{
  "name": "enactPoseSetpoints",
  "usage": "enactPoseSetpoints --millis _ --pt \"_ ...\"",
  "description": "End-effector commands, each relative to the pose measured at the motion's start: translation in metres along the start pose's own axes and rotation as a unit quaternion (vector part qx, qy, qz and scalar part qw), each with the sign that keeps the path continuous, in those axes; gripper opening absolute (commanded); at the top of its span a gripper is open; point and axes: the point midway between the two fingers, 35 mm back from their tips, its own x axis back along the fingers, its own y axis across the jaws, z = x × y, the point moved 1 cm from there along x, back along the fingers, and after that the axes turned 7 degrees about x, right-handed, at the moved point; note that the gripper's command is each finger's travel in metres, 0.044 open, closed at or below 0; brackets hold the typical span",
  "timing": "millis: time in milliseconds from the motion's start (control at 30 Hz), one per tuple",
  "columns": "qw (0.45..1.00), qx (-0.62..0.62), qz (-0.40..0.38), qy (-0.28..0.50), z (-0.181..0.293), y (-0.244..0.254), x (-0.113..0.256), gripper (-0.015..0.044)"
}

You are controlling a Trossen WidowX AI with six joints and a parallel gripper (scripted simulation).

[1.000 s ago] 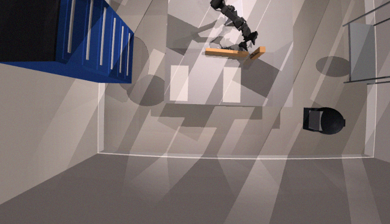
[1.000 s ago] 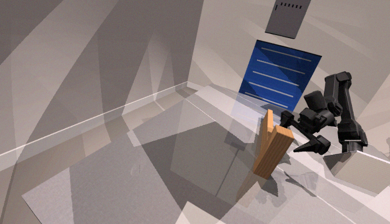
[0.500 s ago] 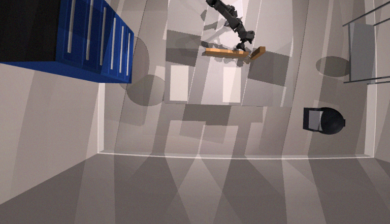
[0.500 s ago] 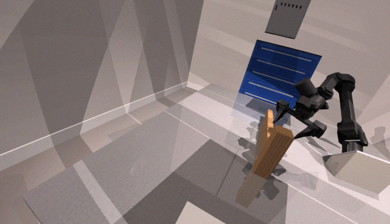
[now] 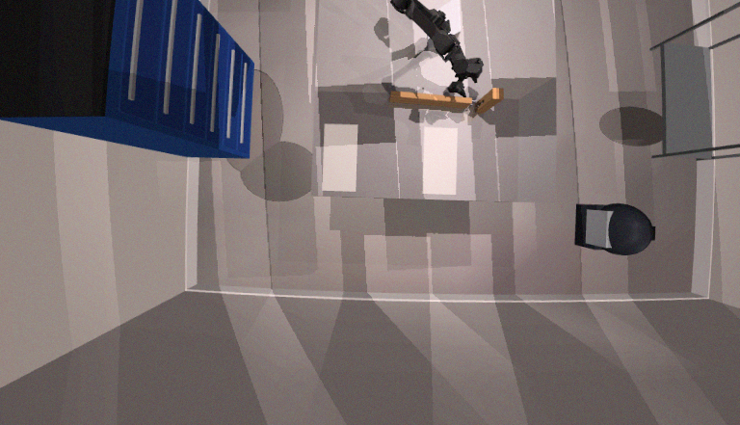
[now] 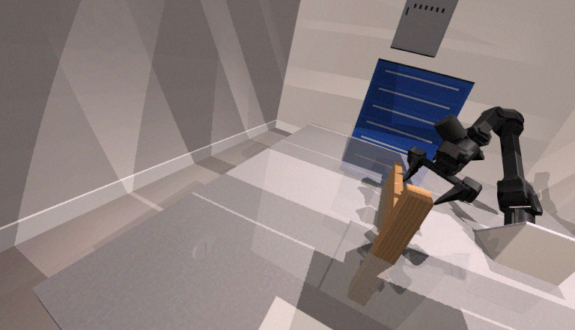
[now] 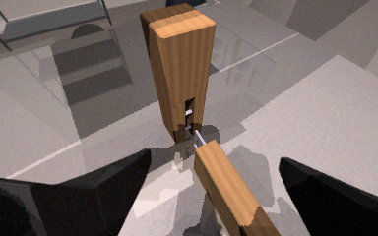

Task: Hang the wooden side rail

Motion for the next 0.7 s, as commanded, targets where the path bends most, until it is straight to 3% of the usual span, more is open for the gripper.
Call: enactPoseSetpoints --millis 0,333,667 --pt "1.000 0.002 -0.002 -0.002 -0.001 0.000 0.000 0.0440" --pt "0.966 -0.243 -0.023 0.082 -0.003 -0.006 -0.008 0.0440" --pt "0.848 -0.497 0.017 0.183 -0.004 -0.015 -0.012 0.0440"
